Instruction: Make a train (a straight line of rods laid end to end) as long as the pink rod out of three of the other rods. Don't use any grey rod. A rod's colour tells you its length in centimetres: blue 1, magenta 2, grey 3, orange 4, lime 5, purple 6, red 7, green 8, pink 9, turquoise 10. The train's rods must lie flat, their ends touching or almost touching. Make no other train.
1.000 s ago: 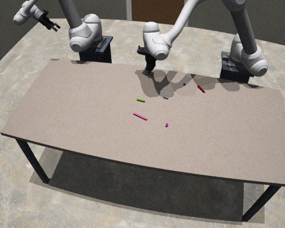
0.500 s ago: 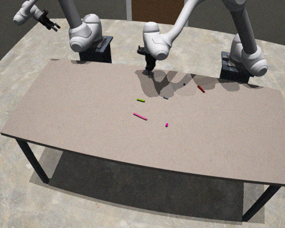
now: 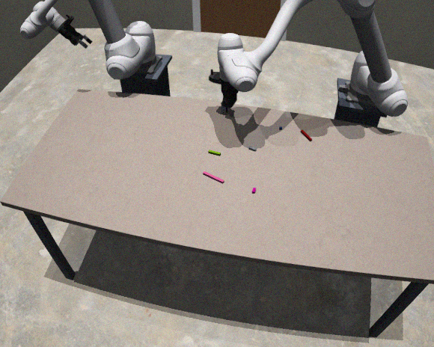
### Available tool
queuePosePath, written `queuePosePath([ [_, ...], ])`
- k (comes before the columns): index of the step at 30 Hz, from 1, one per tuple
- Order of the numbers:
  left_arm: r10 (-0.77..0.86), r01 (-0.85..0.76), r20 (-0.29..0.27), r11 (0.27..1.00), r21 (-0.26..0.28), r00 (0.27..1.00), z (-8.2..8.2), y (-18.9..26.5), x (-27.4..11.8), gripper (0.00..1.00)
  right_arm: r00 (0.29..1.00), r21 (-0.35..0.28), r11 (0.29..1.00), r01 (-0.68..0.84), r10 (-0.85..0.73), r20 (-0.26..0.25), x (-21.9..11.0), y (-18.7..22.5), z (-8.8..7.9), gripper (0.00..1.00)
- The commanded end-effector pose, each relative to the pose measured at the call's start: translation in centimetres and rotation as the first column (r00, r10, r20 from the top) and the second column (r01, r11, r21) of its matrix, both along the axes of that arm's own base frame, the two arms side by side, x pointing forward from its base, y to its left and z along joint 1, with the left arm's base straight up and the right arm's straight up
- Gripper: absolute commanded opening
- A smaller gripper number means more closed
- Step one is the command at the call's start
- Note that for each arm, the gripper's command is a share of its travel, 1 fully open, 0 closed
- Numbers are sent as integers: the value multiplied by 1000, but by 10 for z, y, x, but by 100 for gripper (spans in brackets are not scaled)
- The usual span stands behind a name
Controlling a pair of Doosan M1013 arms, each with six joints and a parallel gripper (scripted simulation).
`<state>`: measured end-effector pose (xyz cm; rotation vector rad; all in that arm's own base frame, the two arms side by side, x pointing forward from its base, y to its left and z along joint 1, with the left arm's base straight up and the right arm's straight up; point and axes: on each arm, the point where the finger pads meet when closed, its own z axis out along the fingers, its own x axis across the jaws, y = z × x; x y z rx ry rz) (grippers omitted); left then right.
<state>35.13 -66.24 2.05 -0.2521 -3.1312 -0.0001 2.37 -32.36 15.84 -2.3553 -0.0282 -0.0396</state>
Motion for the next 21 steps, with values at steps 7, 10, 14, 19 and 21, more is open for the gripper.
queuePosePath([
  [7, 0, 0, 1, 1000, -1, 1000, 1, 0, 0, 24, 1000, -1, 1000, 0, 0, 0, 0, 0, 0, 100],
  [10, 0, 0, 1, 1000, -1, 1000, 4, 0, 0, 24, 1000, -1, 1000, 0, 0, 0, 0, 0, 0, 100],
  [14, 0, 0, 1, 1000, -1, 1000, 20, 0, 0, 24, 1000, -1, 1000, 0, 0, 0, 0, 0, 0, 100],
  [19, 0, 0, 1, 1000, -1, 1000, 41, 0, 0, 24, 1000, -1, 1000, 0, 0, 0, 0, 0, 0, 100],
  [21, 0, 0, 1, 1000, -1, 1000, 56, 0, 0, 24, 1000, -1, 1000, 0, 0, 0, 0, 0, 0, 100],
])
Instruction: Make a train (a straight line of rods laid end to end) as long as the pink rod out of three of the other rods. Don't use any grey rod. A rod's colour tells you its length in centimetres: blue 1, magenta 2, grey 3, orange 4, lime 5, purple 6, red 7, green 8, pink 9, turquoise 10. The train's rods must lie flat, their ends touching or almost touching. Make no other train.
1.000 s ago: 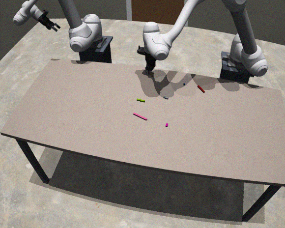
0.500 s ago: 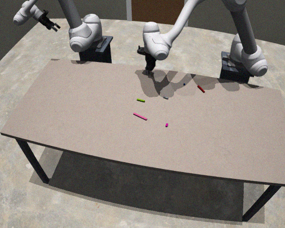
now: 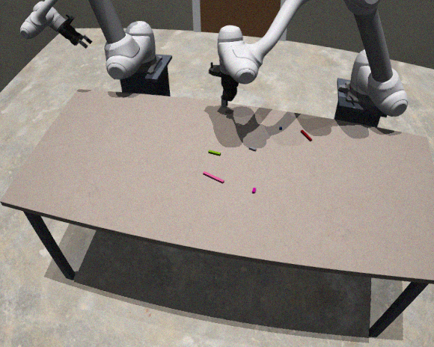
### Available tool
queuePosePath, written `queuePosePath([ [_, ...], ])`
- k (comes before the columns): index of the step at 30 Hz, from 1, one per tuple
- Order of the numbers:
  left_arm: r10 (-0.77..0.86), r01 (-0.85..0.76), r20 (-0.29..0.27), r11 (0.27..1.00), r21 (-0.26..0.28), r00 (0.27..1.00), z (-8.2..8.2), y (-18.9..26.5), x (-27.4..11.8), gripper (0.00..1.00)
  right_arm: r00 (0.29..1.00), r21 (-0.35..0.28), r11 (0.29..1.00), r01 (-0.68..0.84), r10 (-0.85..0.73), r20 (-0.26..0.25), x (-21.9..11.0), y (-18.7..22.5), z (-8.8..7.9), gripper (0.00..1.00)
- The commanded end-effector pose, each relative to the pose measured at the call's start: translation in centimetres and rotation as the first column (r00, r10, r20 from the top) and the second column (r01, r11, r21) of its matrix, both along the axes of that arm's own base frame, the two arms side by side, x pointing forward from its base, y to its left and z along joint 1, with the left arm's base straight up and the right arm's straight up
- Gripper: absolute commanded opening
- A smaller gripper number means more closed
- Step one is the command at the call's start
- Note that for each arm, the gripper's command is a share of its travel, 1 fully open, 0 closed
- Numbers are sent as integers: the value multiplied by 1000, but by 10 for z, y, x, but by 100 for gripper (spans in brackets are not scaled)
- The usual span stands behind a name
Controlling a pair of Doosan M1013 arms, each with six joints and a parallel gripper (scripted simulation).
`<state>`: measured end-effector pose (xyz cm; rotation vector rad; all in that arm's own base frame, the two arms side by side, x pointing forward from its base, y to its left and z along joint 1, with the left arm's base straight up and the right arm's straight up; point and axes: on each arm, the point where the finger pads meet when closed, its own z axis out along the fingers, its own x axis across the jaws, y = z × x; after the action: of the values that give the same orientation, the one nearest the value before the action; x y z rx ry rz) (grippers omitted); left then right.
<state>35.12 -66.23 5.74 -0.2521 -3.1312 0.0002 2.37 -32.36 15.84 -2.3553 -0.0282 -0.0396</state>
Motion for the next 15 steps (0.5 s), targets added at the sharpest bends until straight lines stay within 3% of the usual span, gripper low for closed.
queuePosePath([
  [1, 0, 0, 1, 1000, -1, 1000, 27, -1, 0, 24, 1000, -1, 1000, 0, 0, 0, 0, 0, 0, 100],
  [7, 0, 0, 1, 1000, -1, 1000, 60, -1, 0, 24, 1000, -1, 1000, 0, 0, 0, 0, 0, 0, 100],
  [15, 0, 0, 1, 1000, -1, 1000, 64, -1, 0, 24, 1000, -1, 1000, 0, 0, 0, 0, 0, 0, 100],
])
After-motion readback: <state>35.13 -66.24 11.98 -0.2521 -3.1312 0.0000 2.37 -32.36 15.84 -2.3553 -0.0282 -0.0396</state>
